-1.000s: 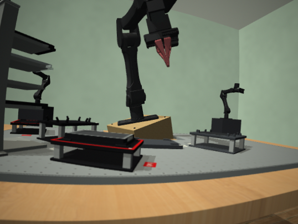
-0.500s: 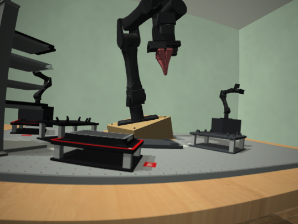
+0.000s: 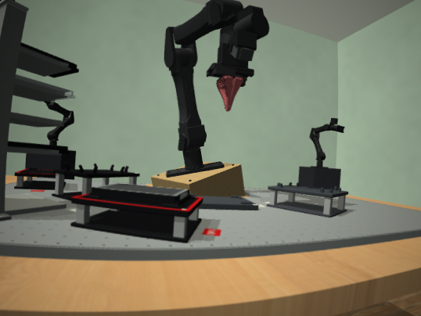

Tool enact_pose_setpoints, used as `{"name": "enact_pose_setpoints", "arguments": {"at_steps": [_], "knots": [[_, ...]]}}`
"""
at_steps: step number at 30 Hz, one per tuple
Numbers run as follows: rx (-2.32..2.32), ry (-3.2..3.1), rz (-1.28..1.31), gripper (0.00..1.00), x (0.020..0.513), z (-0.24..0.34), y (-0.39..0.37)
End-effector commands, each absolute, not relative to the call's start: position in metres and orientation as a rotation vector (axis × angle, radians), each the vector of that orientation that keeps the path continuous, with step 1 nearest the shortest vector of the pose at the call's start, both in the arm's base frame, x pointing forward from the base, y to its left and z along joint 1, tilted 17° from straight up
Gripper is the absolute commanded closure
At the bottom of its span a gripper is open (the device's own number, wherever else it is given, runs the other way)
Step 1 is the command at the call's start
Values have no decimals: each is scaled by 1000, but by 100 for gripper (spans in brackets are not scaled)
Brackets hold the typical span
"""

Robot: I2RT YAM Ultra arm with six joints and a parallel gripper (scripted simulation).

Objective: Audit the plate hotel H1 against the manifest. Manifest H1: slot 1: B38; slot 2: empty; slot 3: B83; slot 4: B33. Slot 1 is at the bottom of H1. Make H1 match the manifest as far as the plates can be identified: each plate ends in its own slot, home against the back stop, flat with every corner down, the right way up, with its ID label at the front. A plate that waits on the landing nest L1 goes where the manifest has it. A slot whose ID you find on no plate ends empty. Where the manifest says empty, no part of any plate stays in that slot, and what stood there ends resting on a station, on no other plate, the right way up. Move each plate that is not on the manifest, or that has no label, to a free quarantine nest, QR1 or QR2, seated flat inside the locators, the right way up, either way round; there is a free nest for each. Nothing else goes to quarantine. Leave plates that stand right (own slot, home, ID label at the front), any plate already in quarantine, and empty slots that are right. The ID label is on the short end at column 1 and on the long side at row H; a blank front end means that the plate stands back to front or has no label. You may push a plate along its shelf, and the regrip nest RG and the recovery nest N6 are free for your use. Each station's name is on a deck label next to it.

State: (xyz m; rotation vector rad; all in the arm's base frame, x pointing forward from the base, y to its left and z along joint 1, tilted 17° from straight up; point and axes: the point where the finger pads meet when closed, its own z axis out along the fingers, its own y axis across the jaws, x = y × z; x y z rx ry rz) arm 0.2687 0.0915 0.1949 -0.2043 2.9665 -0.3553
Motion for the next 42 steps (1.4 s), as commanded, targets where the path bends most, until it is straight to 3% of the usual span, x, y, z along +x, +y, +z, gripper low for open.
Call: {"name": "enact_pose_setpoints", "arguments": {"at_steps": [1, 42], "knots": [[-225, 2955, -371, 100, 267, 204, 91], [-61, 2732, -416, 100, 276, 240, -9]]}}
